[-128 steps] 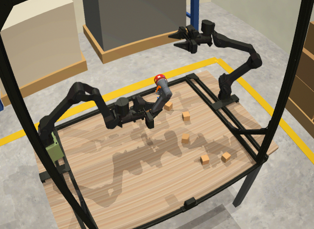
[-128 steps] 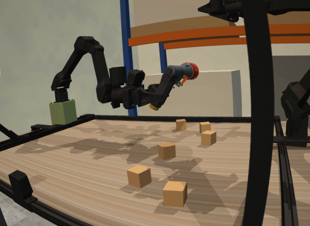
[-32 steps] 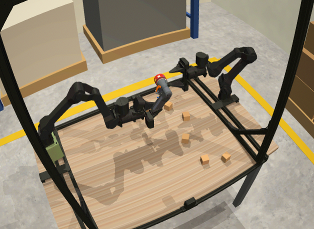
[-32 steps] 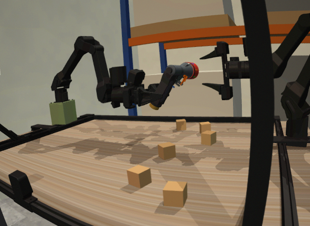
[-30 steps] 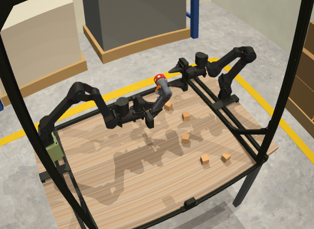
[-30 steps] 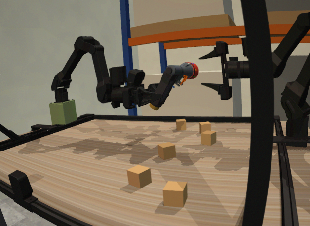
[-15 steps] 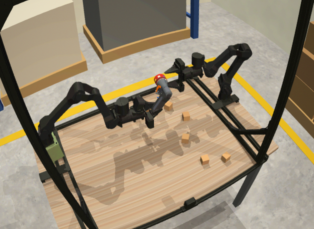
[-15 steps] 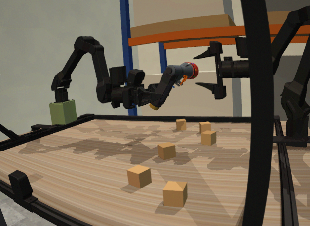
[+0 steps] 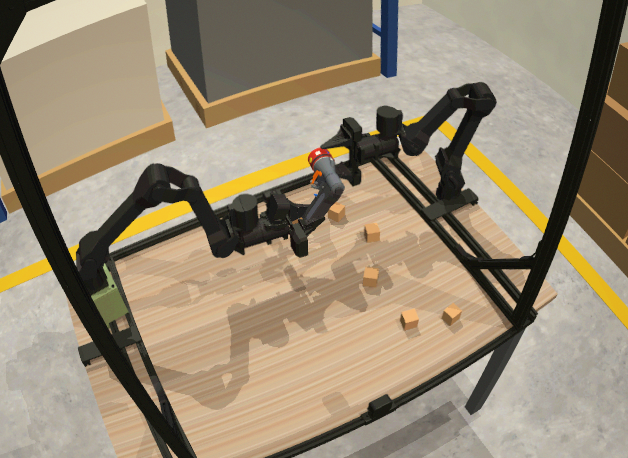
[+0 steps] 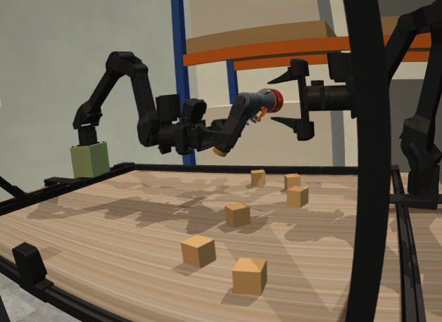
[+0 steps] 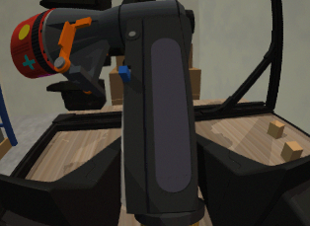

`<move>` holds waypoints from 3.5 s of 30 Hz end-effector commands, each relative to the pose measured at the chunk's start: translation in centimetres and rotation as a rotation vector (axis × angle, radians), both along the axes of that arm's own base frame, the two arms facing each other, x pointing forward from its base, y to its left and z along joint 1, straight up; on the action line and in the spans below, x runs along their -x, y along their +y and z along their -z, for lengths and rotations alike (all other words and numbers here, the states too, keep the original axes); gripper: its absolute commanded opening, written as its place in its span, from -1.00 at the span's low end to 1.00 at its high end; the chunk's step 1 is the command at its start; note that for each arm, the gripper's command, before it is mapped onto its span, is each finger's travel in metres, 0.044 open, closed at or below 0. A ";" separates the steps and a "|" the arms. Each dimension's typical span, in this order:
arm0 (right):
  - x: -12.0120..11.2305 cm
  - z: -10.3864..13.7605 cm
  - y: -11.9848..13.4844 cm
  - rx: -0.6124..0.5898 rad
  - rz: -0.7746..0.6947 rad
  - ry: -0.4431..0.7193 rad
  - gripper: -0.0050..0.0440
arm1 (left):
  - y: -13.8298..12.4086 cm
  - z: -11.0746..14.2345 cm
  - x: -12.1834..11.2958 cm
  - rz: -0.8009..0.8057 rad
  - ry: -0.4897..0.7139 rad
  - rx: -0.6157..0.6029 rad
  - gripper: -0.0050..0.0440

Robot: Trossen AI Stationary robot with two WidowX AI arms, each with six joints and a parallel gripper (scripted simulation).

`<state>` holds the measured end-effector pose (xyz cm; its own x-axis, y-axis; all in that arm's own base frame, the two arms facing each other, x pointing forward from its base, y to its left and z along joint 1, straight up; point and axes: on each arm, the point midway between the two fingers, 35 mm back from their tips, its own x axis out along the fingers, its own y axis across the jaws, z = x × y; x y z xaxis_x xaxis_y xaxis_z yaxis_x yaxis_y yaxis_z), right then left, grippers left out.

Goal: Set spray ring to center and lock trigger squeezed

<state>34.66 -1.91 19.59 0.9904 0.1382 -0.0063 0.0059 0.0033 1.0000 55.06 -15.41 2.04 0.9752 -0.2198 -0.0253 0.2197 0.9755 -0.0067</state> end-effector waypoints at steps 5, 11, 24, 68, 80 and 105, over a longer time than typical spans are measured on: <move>-1.5 -0.2 0.2 -0.003 0.000 -0.006 0.84 | 0.0 -1.0 -0.1 -0.001 -0.026 -0.001 -0.80; -2.3 -0.2 0.4 -0.003 0.000 -0.006 0.84 | 0.0 -1.0 -0.1 -0.001 -0.026 -0.001 -0.80; -3.4 0.0 0.6 -0.003 0.000 -0.006 0.84 | 0.0 -1.0 -0.1 -0.001 -0.026 -0.001 -0.80; -3.5 0.1 0.6 0.002 -0.005 0.071 -0.73 | 0.0 -1.0 -0.1 -0.001 -0.026 -0.001 -0.80; -3.6 0.3 0.6 0.014 -0.013 0.272 -0.80 | 0.0 -1.0 -0.1 -0.001 -0.026 -0.001 -0.80; -3.5 0.4 0.7 0.035 -0.034 0.707 -0.80 | 0.0 -1.0 -0.1 -0.001 -0.026 -0.001 -0.80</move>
